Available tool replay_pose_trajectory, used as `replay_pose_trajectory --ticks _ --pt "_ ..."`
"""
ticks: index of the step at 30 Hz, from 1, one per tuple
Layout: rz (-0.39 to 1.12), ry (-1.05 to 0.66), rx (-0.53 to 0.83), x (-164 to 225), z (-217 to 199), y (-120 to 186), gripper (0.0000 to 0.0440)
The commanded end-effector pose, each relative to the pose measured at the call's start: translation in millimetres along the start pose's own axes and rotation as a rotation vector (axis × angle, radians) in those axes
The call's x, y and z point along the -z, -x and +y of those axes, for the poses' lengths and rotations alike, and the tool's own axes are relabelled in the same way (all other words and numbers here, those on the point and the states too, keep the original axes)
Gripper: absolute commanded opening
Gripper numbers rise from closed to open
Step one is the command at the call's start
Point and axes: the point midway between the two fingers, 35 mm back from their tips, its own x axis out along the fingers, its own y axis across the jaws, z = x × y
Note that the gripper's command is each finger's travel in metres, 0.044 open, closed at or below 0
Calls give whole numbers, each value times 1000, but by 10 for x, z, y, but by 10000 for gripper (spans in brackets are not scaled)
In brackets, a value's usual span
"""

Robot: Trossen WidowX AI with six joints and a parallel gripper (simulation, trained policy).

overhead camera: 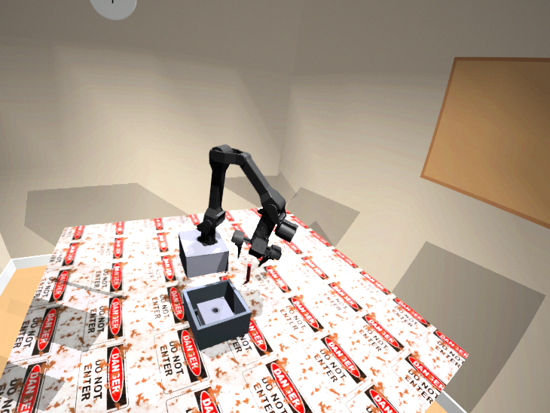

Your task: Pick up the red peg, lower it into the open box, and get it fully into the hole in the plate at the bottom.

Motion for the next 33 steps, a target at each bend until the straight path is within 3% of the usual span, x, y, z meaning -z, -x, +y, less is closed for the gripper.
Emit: replay_pose_trajectory --ticks 1,12,17,27,33 --pt "-2 -40 24 22 -26 -181 393" --pt "-19 -136 -9 87 11 -576 361" --pt "-1 -171 0 144 -27 -690 256" --pt "72 -182 21 170 -51 -712 0" --pt "-2 -159 3 36 -104 -617 0"
